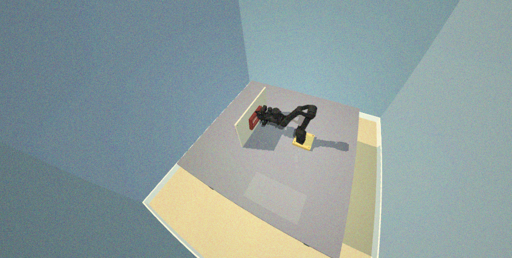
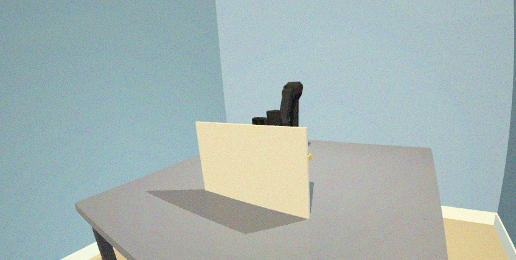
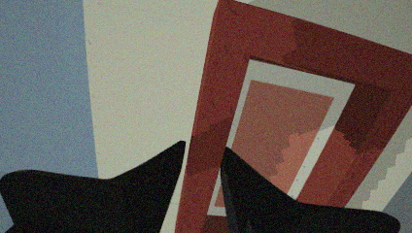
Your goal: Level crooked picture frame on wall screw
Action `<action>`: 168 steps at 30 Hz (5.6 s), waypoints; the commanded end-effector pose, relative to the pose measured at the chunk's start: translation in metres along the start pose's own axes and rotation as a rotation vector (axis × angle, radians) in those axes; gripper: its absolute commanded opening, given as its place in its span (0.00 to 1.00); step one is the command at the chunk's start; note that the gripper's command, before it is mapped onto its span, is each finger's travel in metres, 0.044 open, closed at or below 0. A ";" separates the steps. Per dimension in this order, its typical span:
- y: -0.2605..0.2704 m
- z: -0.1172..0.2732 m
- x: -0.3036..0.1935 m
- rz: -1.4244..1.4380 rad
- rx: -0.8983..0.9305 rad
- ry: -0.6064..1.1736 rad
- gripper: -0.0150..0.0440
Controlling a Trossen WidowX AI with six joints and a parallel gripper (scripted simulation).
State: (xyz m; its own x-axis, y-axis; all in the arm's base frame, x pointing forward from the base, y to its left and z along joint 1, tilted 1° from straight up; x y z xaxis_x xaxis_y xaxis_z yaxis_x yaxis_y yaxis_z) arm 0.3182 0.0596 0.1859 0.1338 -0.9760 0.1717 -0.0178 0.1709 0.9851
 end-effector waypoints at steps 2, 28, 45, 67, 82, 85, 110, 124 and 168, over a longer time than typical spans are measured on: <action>0.000 0.000 0.000 -0.003 0.001 0.000 0.69; 0.012 0.103 -0.007 -0.278 -0.002 -0.010 0.69; 0.039 0.191 0.006 -0.310 -0.039 -0.063 0.69; 0.039 0.191 0.005 -0.326 -0.033 -0.072 0.69; 0.039 0.191 0.005 -0.326 -0.033 -0.072 0.69; 0.039 0.191 0.005 -0.326 -0.033 -0.072 0.69; 0.039 0.191 0.005 -0.326 -0.033 -0.072 0.69; 0.039 0.191 0.005 -0.326 -0.033 -0.072 0.69; 0.000 0.121 -0.007 -0.132 0.004 -0.006 0.69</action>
State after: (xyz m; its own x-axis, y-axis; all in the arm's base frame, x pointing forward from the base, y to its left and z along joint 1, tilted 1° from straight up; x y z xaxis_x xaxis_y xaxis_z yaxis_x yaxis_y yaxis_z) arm 0.1949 0.0486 0.1851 0.1339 -0.9904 0.0356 0.0000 0.0359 0.9994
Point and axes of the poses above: the point midway between the two fingers, 35 mm back from their tips, its own z axis back along the fingers, its own y axis across the jaws, x = y × z, the point moved 5 cm from there along z, back along the fingers, and after that the axes turned 10 degrees about z, right-handed, at the moved point
